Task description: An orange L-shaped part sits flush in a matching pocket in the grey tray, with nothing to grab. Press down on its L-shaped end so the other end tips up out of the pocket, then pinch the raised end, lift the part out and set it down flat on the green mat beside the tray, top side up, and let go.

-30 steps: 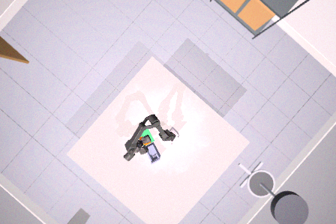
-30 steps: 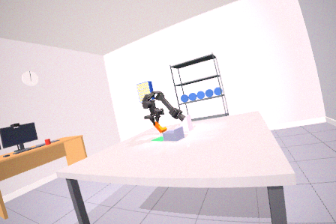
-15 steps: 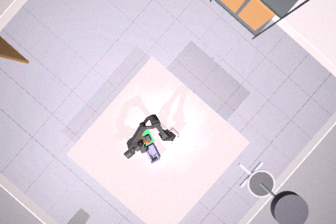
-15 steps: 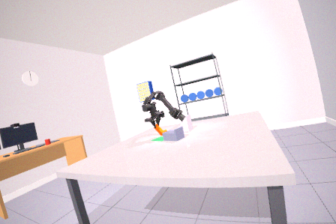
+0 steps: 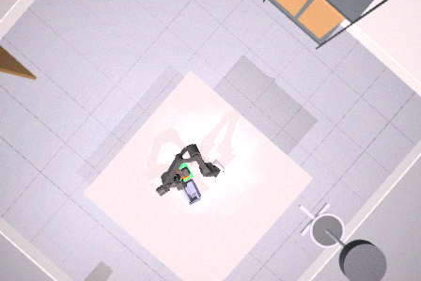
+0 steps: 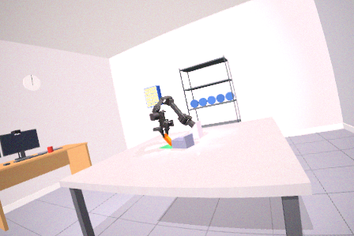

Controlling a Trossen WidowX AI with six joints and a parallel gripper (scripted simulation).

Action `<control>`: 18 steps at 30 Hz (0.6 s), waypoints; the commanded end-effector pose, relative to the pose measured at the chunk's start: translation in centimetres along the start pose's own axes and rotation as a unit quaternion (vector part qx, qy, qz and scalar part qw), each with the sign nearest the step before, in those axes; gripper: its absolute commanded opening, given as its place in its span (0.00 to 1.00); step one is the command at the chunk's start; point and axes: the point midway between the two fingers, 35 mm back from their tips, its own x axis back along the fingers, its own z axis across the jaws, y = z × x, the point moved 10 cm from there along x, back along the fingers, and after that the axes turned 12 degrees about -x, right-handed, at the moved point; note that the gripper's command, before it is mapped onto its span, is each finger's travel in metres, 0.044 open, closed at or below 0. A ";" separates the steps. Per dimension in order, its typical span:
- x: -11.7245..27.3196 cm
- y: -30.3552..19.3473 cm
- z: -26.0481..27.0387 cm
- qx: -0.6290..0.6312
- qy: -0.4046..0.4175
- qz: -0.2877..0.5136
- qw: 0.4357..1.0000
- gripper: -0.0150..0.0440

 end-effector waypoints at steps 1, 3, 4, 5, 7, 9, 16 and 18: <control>-0.5 0.0 0.1 0.003 0.002 -0.002 1.000 0.25; -0.5 0.0 0.1 0.003 0.002 -0.002 1.000 0.25; -0.5 0.0 0.1 0.003 0.002 -0.002 1.000 0.25; -0.5 0.0 0.1 0.003 0.002 -0.002 1.000 0.25; -0.5 0.0 0.1 0.003 0.002 -0.002 1.000 0.25; -0.5 0.0 0.1 0.003 0.002 -0.002 1.000 0.25; -0.4 0.0 0.1 0.001 0.001 0.001 1.000 0.48; -0.4 0.0 0.1 0.001 0.001 0.001 1.000 0.57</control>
